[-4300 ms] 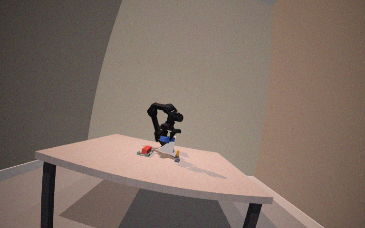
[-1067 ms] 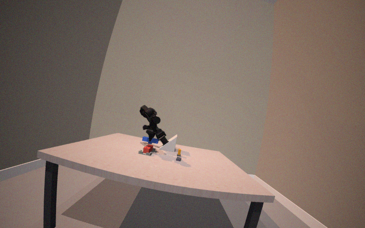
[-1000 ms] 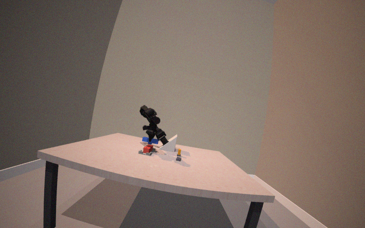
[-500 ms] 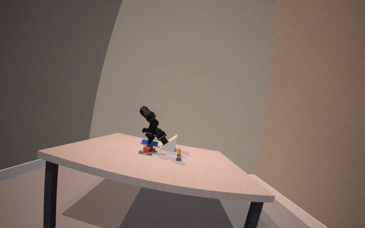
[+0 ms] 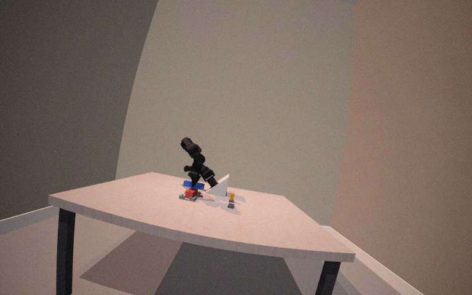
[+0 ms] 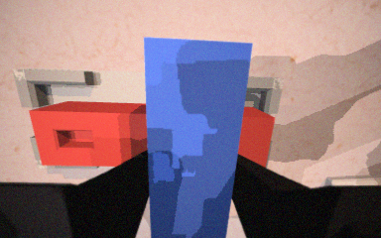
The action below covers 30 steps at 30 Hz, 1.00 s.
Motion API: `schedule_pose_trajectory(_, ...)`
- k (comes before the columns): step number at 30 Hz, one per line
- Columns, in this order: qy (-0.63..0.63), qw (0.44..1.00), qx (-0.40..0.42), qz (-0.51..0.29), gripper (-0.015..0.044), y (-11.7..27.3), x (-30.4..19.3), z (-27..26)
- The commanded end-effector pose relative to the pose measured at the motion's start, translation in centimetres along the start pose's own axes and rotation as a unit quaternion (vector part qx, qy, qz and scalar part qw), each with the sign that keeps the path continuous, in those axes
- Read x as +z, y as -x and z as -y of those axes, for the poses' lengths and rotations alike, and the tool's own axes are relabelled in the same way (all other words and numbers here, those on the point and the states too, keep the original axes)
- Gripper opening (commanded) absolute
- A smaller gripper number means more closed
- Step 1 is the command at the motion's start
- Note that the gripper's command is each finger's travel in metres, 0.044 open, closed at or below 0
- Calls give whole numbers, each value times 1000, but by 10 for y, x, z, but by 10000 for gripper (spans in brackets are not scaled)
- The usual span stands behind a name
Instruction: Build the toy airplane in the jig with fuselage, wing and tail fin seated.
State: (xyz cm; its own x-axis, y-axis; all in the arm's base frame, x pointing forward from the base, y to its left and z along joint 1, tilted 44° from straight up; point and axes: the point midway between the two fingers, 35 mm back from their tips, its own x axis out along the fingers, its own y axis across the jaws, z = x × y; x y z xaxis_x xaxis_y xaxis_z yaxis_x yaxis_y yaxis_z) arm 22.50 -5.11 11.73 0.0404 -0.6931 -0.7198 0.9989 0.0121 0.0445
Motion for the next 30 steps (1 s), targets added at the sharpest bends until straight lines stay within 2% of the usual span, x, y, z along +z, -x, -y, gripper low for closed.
schedule_pose_trajectory(1,-1,1000,0,0,188,0,0,0)
schedule_pose_trajectory(11,-1,1000,0,0,440,0,0,0)
schedule_pose_trajectory(20,1,1000,1,-1,440,3,0,-1)
schedule_pose_trajectory(26,49,998,32,-15,440,77,0,1)
schedule_pose_trajectory(30,55,998,35,-15,440,86,0,2)
